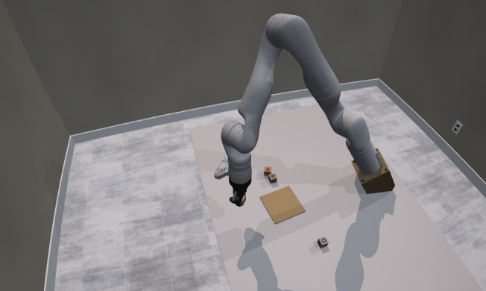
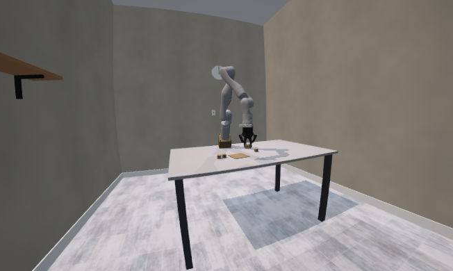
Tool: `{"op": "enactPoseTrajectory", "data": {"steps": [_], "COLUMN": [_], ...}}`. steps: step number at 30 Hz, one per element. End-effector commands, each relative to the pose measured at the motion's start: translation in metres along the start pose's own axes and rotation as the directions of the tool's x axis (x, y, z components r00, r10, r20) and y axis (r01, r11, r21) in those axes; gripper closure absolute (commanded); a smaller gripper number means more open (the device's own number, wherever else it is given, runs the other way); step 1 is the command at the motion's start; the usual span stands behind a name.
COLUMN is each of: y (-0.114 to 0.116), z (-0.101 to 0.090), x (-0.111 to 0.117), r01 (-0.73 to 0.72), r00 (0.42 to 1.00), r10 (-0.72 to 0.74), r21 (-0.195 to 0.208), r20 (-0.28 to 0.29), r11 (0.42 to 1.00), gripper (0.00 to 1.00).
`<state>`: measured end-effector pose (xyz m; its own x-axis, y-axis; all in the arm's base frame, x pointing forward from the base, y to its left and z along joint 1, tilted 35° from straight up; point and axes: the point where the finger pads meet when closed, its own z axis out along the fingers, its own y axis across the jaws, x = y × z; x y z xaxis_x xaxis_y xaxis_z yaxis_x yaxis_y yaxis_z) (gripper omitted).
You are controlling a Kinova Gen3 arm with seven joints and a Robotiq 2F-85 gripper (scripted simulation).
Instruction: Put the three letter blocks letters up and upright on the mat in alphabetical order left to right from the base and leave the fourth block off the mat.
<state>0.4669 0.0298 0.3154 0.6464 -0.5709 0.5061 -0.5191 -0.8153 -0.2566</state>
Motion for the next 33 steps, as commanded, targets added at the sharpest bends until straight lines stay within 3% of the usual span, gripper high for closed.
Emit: {"op": "enactPoseTrajectory", "data": {"steps": [1,8,15,17,22,26,32,33], "y": [0.000,0.005,0.013,0.013,0.021,0.029,0.042,0.042], "z": [-0.001,0.000,0.001,0.001,0.001,0.000,-0.001,-0.001], "x": [-0.002,-0.020,-0.048,-0.048,-0.071,-0.090,-0.117,-0.117], "r01": [0.019,0.211,0.509,0.509,0.733,0.878,0.992,0.992], "r00": [1.000,0.978,0.861,0.861,0.680,0.478,0.127,0.127], "r10": [-0.019,-0.211,-0.509,-0.509,-0.733,-0.878,-0.992,-0.992], "r21": [0.001,-0.006,-0.011,-0.011,-0.011,-0.008,-0.003,-0.003], "r20": [0.000,0.004,0.011,0.011,0.016,0.018,0.016,0.016], "r11": [1.000,0.978,0.861,0.861,0.680,0.478,0.127,0.127], "gripper": [0.74,0.74,0.74,0.74,0.74,0.74,0.74,0.74]}}
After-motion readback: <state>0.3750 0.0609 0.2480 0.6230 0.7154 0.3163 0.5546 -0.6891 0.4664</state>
